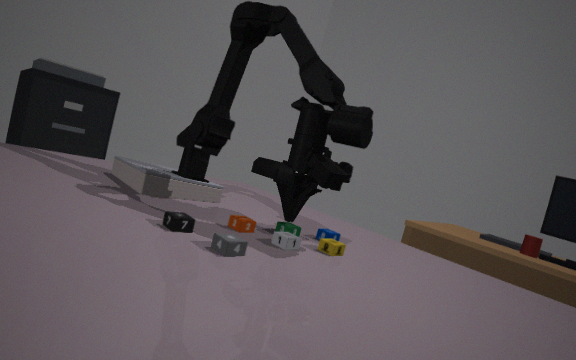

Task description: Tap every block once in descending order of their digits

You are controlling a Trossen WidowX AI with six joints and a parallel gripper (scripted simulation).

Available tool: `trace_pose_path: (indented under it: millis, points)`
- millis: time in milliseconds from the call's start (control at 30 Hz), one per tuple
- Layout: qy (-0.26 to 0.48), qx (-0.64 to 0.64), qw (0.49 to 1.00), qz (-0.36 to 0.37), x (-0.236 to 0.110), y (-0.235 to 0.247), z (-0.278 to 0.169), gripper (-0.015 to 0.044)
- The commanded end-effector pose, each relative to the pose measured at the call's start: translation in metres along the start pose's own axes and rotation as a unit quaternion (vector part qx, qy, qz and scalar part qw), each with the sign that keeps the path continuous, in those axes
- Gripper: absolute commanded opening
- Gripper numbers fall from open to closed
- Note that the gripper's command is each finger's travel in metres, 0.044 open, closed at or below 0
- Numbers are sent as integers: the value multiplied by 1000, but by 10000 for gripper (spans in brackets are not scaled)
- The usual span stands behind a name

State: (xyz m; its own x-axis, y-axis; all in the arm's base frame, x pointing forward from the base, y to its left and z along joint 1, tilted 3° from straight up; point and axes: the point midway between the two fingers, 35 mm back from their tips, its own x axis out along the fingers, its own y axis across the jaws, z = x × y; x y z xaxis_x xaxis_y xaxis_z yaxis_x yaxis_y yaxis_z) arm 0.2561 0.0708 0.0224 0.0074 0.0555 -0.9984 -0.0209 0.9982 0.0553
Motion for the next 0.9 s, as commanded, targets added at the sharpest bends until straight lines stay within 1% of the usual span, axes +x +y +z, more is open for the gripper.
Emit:
trace_pose_path:
  millis: [0, 267, 367, 533, 567, 700, 733, 867]
  points:
    - [5, 3, 1000, -1, 10, -1, -2, 20]
    - [5, 3, 1000, -1, 11, -1, -2, 20]
    - [4, 3, 1000, -1, -16, 0, -2, 20]
    - [5, 3, 1000, -1, -22, 0, -1, 20]
    - [5, 3, 1000, -1, -30, 0, 0, 20]
    - [5, 3, 1000, -1, -90, 0, 0, 20]
    - [5, 3, 1000, -1, -98, 0, -1, 20]
    - [5, 3, 1000, -1, -101, 0, -1, 20]
